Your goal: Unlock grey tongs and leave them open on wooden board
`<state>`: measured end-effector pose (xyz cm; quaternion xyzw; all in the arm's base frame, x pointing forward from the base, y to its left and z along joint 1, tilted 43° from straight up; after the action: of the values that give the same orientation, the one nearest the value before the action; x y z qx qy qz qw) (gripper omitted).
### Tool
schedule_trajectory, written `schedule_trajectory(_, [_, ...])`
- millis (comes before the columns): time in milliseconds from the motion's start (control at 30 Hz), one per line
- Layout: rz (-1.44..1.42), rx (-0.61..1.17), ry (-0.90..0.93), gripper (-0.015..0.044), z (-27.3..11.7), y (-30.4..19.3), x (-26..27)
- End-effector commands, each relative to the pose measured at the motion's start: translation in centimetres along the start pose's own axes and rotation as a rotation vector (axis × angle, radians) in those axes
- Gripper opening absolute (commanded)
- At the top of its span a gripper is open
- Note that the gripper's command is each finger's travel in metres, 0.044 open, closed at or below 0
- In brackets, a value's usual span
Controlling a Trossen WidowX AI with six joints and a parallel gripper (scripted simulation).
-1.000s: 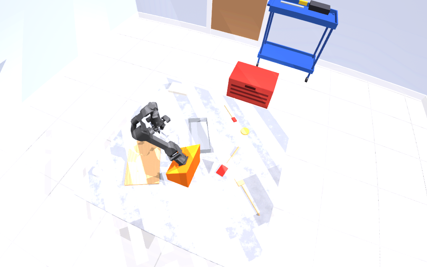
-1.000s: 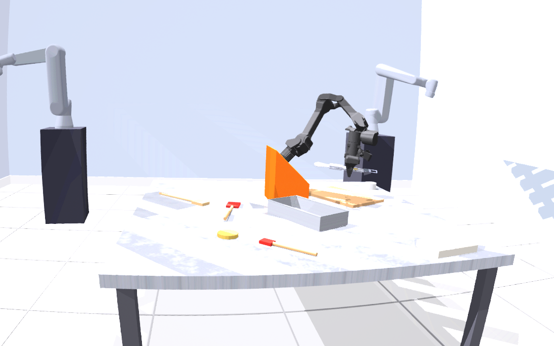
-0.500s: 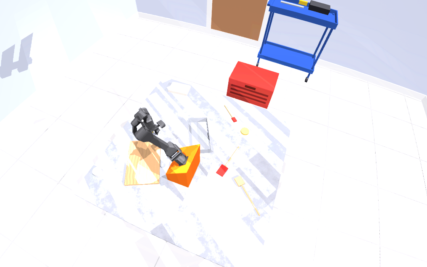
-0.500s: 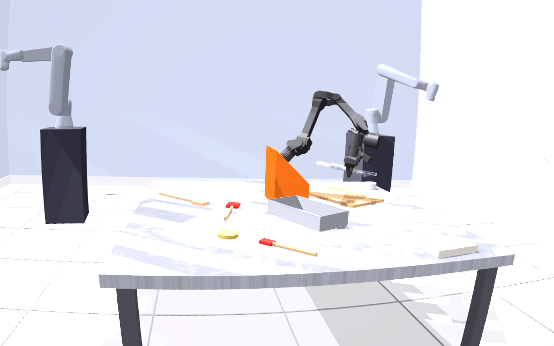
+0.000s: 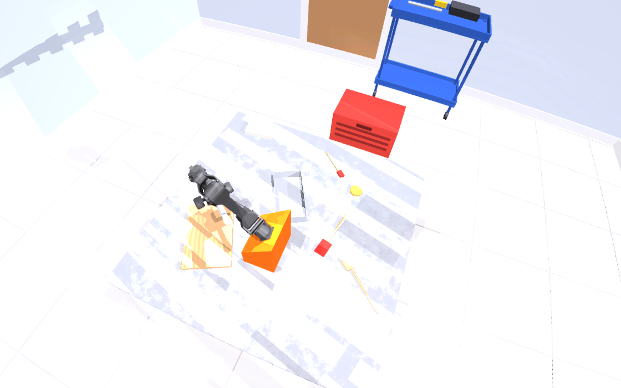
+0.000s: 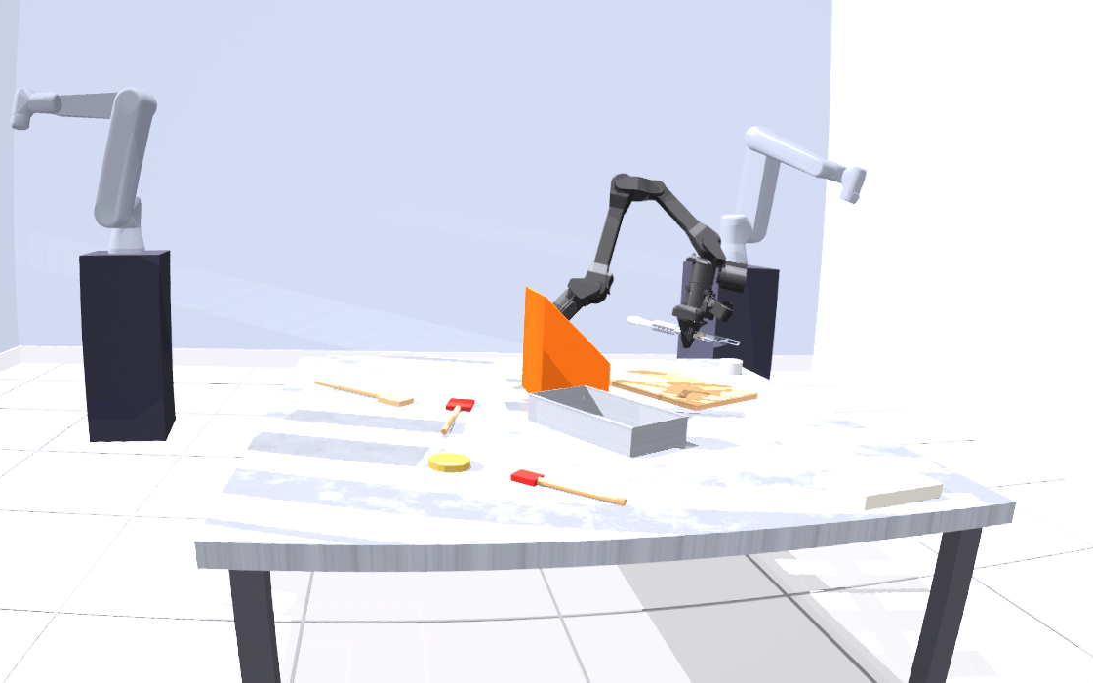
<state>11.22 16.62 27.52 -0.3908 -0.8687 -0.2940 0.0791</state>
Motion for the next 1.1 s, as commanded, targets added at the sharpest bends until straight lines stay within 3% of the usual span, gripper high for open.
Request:
schedule_trajectory(0, [0.052, -0.018, -0.002, -0.015, -0.4, -0.7, 1.3])
schedule_trajectory(1067, [0.445, -0.093, 0.11, -0.015, -2.9, -6.2, 7.8])
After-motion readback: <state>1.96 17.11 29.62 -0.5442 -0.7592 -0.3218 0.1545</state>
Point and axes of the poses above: the point midway between the two fingers, 35 mm back from their tips, its own z axis out along the fingers, its own x axis across the jaws, y = z × x, the point moved 10 cm from there along -z, back along the fingers, and after that the axes turned 2 degrees about z, right-handed, at the moved point
